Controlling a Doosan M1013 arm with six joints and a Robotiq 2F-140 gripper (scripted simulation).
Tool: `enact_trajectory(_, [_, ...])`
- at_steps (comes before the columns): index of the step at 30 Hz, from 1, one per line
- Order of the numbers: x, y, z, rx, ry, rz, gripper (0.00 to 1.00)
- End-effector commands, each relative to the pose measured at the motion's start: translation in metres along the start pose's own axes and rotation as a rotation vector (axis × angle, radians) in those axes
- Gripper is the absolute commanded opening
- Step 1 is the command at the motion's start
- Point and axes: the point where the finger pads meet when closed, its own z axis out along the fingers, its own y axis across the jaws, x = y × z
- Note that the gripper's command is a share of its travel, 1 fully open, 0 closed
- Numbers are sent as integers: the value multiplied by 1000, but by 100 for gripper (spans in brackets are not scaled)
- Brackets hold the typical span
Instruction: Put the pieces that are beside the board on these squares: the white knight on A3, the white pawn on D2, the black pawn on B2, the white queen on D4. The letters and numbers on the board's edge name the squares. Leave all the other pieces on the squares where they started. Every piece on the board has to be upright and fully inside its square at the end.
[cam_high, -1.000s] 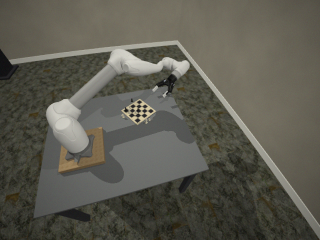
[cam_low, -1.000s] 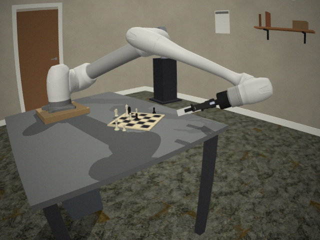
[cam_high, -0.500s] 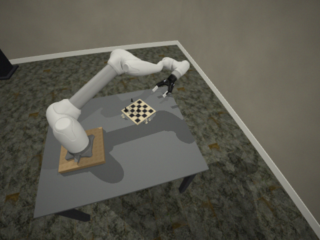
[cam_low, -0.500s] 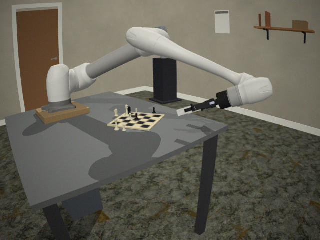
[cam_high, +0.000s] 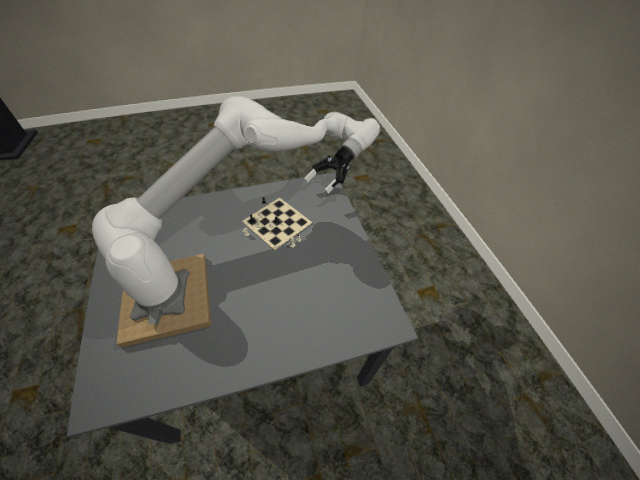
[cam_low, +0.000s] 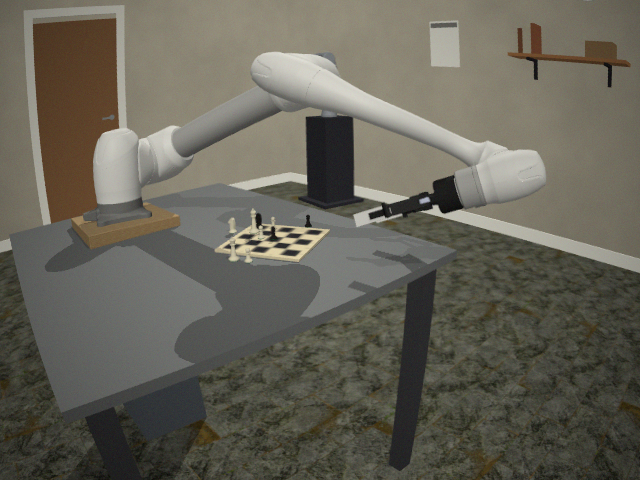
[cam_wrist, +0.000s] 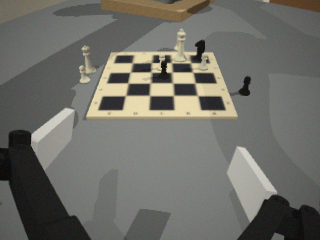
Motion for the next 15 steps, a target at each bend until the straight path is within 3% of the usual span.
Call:
enact_trajectory(1, [15, -4, -6, 0, 0, 0, 100])
enact_trajectory(15, [70, -17, -28, 0, 0, 0, 100])
